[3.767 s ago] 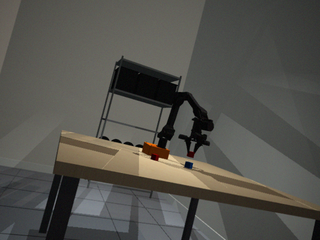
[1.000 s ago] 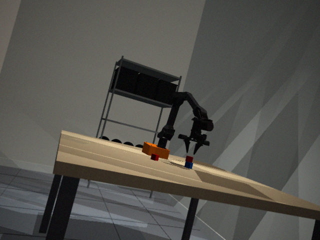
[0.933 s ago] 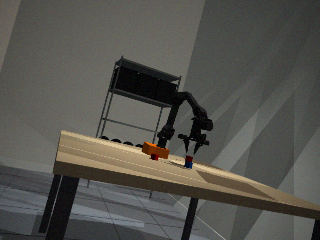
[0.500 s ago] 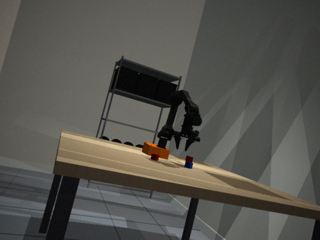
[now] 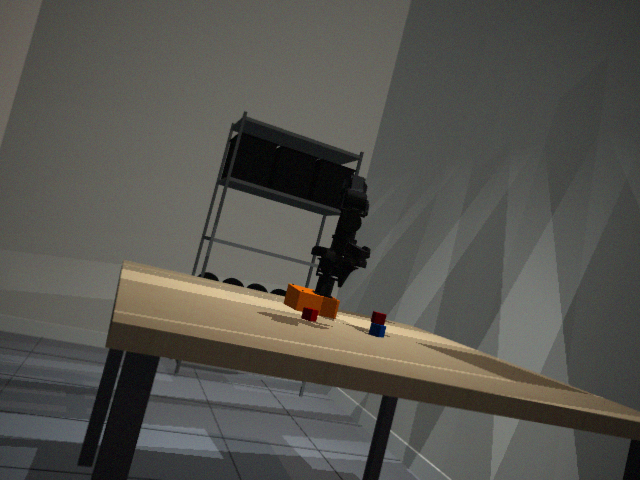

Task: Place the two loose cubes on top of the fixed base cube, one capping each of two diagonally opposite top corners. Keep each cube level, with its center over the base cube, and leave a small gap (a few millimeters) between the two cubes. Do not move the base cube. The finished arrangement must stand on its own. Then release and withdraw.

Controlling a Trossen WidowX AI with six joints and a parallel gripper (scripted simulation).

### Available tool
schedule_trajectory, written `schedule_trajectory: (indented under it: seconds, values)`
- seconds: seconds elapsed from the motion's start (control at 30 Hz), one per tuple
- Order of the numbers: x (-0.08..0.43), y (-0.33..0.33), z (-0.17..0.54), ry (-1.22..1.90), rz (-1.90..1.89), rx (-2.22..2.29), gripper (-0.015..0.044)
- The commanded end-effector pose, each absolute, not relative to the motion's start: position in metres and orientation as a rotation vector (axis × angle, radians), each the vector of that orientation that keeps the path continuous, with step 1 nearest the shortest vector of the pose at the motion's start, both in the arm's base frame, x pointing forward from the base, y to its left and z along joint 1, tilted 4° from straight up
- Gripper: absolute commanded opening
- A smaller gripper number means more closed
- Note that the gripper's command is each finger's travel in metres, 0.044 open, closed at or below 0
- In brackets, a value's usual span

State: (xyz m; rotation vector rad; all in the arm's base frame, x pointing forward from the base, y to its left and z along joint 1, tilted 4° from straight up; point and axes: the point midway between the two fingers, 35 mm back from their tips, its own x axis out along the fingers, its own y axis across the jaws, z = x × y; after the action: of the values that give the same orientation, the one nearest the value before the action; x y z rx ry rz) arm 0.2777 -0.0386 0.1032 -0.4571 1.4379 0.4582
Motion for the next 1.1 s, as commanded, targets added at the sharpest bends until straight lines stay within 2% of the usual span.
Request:
schedule_trajectory:
  seconds: [0.0, 0.3, 0.57, 1.07]
  values:
    - [0.275, -0.058, 0.11, 1.415, 0.522, -0.534, 0.0265]
    - [0.268, -0.082, 0.112, 1.396, 0.6, -0.626, 0.0265]
    - [0.272, -0.081, 0.053, 1.396, 0.6, -0.626, 0.0265]
    - [0.274, -0.081, 0.033, 1.396, 0.6, -0.625, 0.0265]
